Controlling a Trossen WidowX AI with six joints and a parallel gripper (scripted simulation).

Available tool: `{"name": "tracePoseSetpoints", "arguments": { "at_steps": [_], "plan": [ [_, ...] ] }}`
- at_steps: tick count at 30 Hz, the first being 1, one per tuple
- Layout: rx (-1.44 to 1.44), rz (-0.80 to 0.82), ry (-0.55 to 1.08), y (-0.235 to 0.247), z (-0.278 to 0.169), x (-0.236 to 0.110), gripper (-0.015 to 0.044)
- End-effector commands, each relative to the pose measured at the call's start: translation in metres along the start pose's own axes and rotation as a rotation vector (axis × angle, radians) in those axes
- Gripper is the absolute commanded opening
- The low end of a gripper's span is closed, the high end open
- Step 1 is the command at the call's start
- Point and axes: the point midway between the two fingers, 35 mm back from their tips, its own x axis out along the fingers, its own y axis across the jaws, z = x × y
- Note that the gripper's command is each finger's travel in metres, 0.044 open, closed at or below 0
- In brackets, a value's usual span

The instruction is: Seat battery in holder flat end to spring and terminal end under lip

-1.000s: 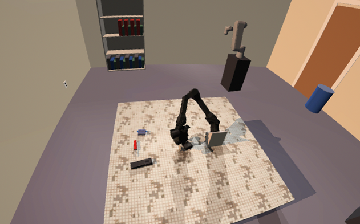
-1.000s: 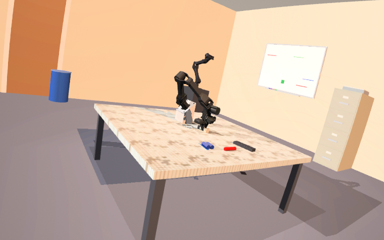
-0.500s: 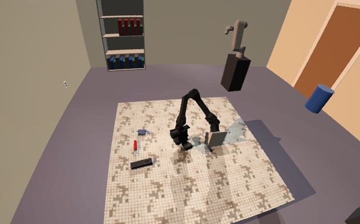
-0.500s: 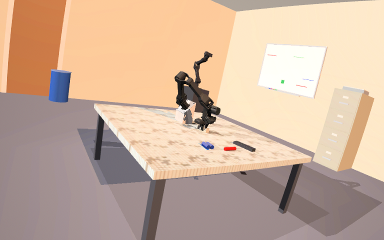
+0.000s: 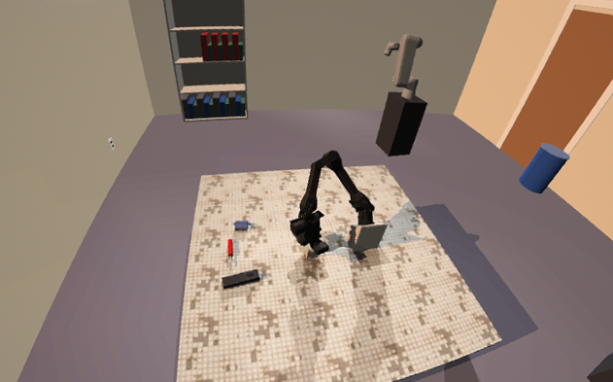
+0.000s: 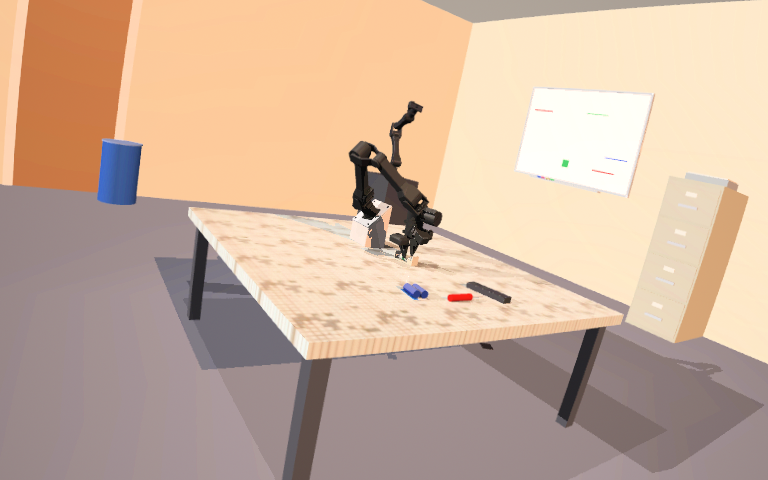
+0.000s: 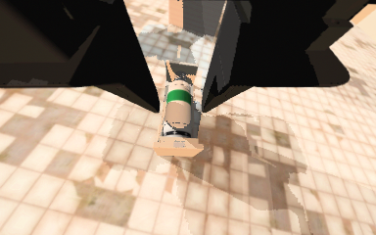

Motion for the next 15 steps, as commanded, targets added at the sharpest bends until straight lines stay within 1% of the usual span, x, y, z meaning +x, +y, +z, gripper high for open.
{"name": "tracePoseSetpoints", "arguments": {
  "at_steps": [1,6,8,15],
  "plan": [
    [0.002,0.004,-0.003,0.002,0.001,-0.012,0.0267],
    [0.009,0.01,-0.006,0.01,-0.001,-0.061,0.0398],
    [0.01,0.01,-0.006,0.011,-0.004,-0.073,0.044],
    [0.011,0.01,-0.006,0.013,-0.005,-0.075,0.044]
  ]
}}
